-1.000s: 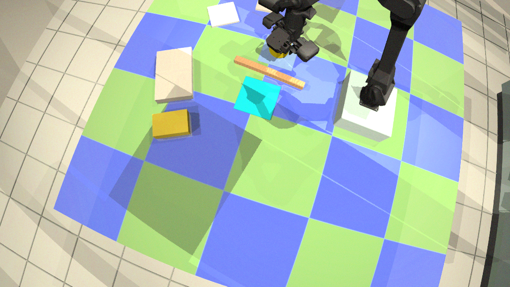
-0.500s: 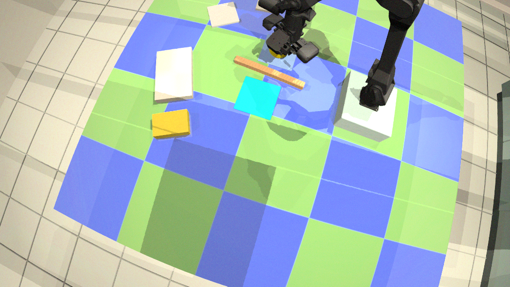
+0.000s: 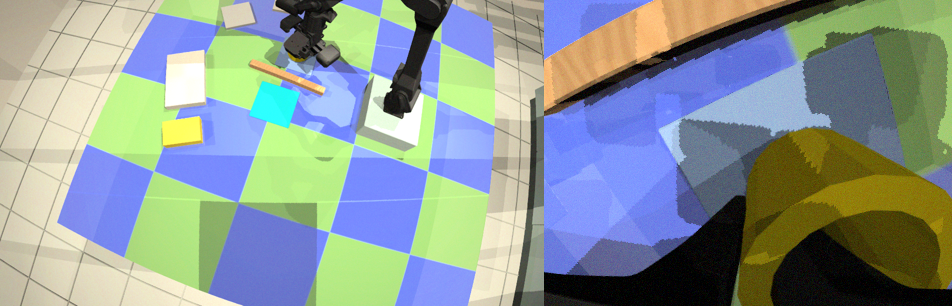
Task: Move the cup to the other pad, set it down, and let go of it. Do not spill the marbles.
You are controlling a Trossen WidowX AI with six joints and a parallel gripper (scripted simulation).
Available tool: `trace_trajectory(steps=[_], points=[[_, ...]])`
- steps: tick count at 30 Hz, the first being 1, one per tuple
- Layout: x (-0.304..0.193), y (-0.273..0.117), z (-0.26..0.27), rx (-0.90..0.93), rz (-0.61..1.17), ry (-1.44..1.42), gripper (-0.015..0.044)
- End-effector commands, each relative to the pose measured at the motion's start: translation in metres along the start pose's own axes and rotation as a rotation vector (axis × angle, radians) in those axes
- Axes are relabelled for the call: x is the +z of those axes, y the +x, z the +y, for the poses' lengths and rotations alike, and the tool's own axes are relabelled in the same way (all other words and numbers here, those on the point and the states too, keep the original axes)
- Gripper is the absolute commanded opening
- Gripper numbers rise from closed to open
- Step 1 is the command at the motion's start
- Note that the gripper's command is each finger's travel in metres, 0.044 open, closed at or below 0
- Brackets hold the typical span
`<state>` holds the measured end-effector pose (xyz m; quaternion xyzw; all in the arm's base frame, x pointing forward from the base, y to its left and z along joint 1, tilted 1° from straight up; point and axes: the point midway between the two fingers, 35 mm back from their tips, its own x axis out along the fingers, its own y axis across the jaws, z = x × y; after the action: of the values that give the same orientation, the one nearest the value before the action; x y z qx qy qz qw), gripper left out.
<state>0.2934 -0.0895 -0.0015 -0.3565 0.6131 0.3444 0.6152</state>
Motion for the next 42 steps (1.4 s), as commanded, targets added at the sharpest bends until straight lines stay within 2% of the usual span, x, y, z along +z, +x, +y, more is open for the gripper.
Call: trace_trajectory(steps=[1, 15, 42], points=[[0.000, 0.000, 0.000, 0.000, 0.000, 0.000, 0.0000], [0.000, -0.047, 0.003, -0.002, 0.003, -0.003, 0.0000], [0.009, -0.043, 0.006, 0.000, 0.000, -0.004, 0.0000]])
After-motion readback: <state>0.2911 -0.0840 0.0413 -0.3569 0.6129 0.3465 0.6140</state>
